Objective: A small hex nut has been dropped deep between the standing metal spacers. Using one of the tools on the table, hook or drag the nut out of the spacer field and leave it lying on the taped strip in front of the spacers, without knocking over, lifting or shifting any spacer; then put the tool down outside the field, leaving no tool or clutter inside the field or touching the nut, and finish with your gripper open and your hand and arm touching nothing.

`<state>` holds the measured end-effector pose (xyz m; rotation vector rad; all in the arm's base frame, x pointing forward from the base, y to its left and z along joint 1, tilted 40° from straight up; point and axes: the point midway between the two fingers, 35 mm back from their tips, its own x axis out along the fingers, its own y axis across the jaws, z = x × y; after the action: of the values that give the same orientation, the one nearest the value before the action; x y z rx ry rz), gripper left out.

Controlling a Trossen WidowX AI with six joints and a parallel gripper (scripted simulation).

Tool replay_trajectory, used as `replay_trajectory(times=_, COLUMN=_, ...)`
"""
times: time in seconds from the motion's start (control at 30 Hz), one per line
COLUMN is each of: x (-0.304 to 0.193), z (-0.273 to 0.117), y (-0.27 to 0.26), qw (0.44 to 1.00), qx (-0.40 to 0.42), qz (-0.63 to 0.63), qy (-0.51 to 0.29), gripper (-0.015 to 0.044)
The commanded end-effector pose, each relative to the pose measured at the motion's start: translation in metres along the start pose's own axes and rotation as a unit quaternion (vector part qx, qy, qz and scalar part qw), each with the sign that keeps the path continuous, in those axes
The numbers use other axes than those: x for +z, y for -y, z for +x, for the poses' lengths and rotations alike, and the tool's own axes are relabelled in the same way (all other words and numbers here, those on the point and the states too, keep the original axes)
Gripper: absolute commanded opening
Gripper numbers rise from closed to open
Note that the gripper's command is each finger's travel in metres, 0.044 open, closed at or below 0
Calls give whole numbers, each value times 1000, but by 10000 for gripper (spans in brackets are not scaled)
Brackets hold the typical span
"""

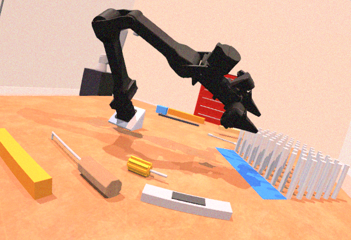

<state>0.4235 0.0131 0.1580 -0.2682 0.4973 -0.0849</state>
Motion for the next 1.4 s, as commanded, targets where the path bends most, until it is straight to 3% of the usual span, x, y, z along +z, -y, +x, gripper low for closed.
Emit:
replay_trajectory(times=0.0, x=0, z=0, y=8, qw=1000, qx=-10, qz=22, qy=-7, gripper=440)
replay_trajectory(times=0.13, x=5, z=-3, y=56, qw=980, qx=-69, qz=183, qy=-39, gripper=440)
replay_trajectory(times=0.3, x=6, z=-18, y=124, qw=890, qx=-165, qz=421, qy=-59, gripper=440)
replay_trajectory(times=0.77, x=1, z=-63, y=215, qw=650, qx=-305, qz=696, qy=-12, gripper=440)
replay_trajectory(times=1.37, x=-17, z=-165, y=299, qw=193, qx=-437, qz=864, qy=157, gripper=440)
